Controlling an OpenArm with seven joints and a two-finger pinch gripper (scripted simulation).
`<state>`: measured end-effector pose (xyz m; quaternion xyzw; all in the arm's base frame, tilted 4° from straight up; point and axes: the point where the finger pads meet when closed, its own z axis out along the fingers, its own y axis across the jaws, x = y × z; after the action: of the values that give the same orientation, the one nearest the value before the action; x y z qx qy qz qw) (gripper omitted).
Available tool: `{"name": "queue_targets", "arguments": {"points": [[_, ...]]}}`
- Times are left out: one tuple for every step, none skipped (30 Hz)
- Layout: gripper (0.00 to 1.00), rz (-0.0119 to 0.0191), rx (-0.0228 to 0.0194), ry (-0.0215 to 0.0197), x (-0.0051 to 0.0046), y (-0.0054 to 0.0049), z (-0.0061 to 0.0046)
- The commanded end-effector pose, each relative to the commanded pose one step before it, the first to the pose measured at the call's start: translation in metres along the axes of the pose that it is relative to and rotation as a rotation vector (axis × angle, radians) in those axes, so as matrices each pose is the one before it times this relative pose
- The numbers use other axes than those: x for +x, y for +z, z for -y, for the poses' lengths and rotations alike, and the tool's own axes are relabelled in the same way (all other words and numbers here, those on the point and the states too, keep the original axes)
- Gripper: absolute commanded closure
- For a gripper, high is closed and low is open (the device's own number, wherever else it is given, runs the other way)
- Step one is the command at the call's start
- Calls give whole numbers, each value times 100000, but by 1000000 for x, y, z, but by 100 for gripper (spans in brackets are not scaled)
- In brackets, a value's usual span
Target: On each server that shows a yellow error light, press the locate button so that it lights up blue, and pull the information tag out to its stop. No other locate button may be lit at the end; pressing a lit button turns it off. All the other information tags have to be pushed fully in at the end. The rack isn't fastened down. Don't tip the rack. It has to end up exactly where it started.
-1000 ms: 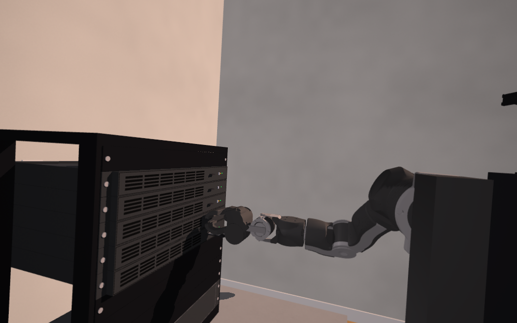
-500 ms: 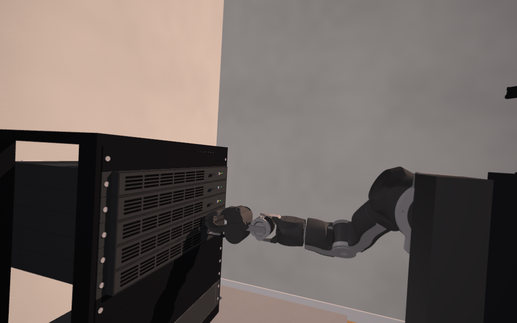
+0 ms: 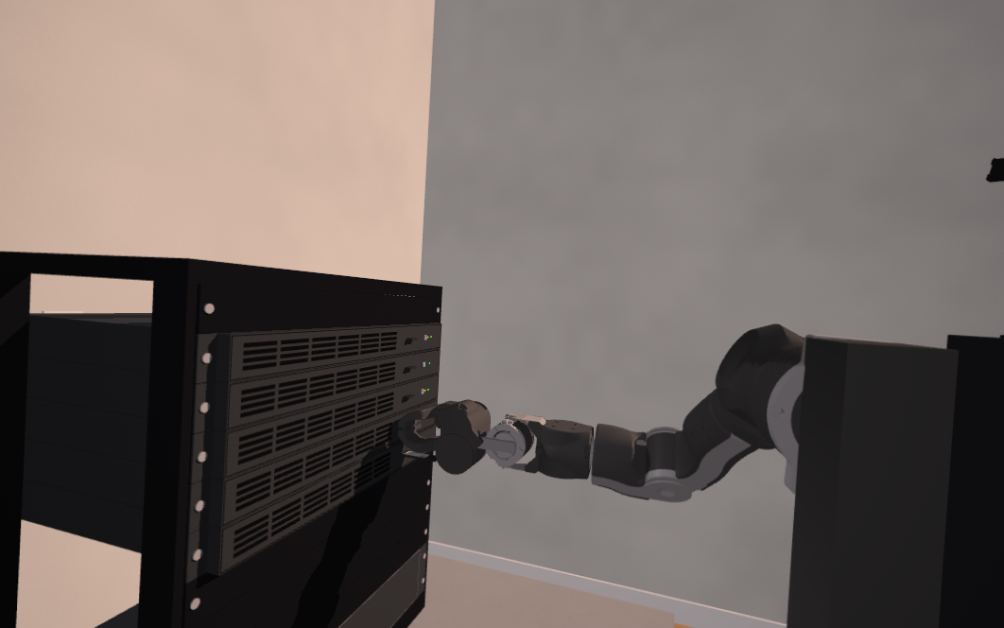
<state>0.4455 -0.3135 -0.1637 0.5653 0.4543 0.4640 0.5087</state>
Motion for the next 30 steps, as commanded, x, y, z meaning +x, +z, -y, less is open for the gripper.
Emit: {"name": "queue_targets", "arguments": {"points": [[100,-716,293,111,2490,2,1433],[100,0,0,0,0,0,0],[100,0,0,0,0,0,0],[100,0,0,0,0,0,0],[100,0,0,0,0,0,0],[100,0,0,0,0,0,0],[100,0,0,0,0,0,0],[100,0,0,0,0,0,0],[100,0,0,0,0,0,0],[100,0,0,0,0,0,0],[100,-77,-82,0,304,-152,-308],[100,-201,-215,-1,820,-813,-810],[100,5,-4,0,108,-1597,-23],[100,4,-5,-1,161,-2241,-39],[100,6,-6,-1,173,-2483,-39],[100,6,-5,0,153,-2248,-33],[100,3,-3,-1,115,-1609,-27],[100,0,-1,-1,63,-783,-17],[100,0,0,0,12,-139,-3],[100,31,31,0,-116,8,116],[100,0,0,0,0,0,0],[100,0,0,0,0,0,0],[100,4,4,0,-16,1,16],[100,1,1,0,-2,0,2],[100,1,1,0,-3,0,3],[100,0,0,0,-1,0,1],[100,0,0,0,-1,0,1],[100,-36,-37,1,144,-148,-139],[100,4,-2,0,35,-778,-6],[100,4,-4,0,86,-1602,-21]]}}
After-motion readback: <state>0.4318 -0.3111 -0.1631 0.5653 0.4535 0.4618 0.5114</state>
